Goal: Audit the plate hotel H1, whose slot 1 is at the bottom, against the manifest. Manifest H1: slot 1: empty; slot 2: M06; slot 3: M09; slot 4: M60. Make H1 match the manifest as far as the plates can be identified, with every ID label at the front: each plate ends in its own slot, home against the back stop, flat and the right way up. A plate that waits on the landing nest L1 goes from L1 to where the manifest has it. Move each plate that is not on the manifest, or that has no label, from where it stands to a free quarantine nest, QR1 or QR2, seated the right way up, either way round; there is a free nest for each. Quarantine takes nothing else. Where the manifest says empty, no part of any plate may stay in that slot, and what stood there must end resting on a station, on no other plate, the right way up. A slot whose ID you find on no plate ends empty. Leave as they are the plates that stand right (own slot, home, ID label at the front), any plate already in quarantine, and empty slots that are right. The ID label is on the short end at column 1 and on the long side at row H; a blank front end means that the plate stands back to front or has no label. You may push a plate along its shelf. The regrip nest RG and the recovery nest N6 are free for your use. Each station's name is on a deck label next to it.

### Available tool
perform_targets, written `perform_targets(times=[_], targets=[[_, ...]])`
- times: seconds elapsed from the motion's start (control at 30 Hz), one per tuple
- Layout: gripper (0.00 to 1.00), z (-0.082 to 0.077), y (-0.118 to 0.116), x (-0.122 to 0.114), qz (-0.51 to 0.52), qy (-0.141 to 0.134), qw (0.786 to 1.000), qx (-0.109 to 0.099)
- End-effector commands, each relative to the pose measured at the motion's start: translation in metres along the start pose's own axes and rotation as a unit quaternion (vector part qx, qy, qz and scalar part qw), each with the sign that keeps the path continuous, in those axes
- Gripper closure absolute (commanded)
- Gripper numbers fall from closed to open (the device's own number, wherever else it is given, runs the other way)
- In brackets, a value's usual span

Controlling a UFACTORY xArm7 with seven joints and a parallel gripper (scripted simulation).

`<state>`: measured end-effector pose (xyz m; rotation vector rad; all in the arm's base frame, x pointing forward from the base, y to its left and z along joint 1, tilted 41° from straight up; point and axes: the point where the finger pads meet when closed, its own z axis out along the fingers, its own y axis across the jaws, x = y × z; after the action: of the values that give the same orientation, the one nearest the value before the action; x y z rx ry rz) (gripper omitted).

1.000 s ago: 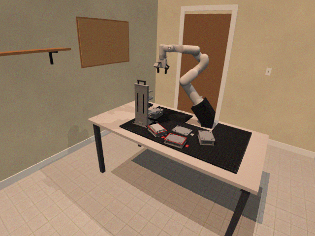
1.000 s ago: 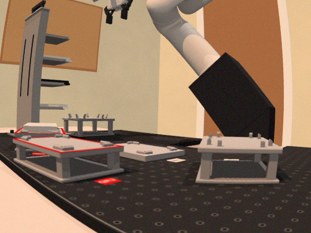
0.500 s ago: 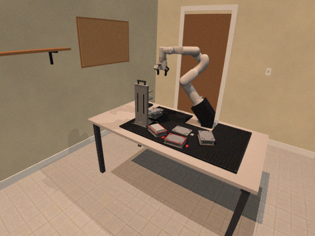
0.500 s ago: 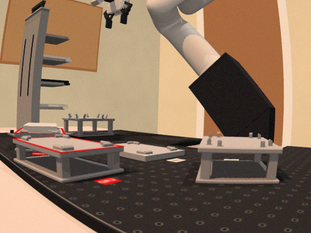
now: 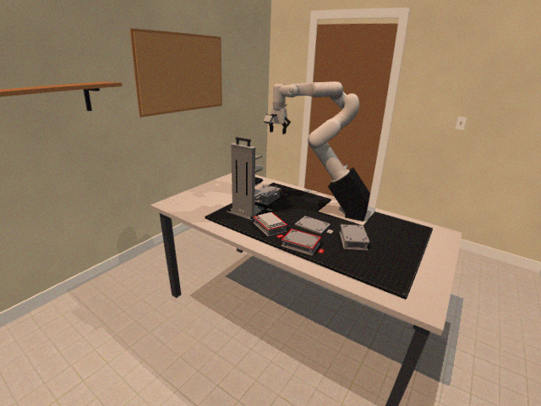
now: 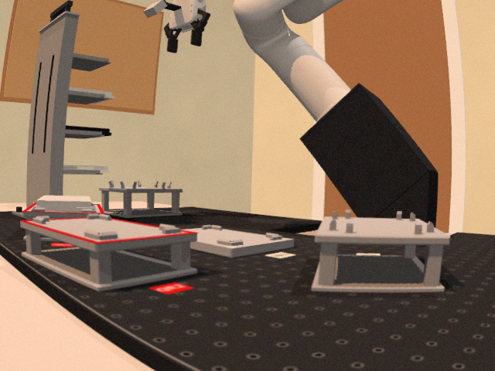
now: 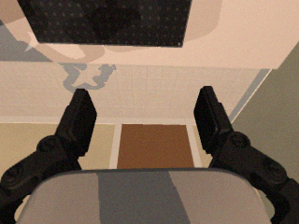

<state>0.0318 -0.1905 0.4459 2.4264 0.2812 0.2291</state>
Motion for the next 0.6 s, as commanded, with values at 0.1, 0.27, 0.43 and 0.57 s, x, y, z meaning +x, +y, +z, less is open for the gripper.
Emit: perform_targets(times=[0.1,0.27,0.43,0.57], targets=[[0.00,0.009,0.001,0.000,0.000,0.000,1.000,-0.001],[0.00,0.017,0.001,0.000,0.000,0.000,1.000,-0.001],[0.00,0.022,0.001,0.000,0.000,0.000,1.000,-0.001],[0.00,0.029,0.001,0.000,0.000,0.000,1.000,-0.001]])
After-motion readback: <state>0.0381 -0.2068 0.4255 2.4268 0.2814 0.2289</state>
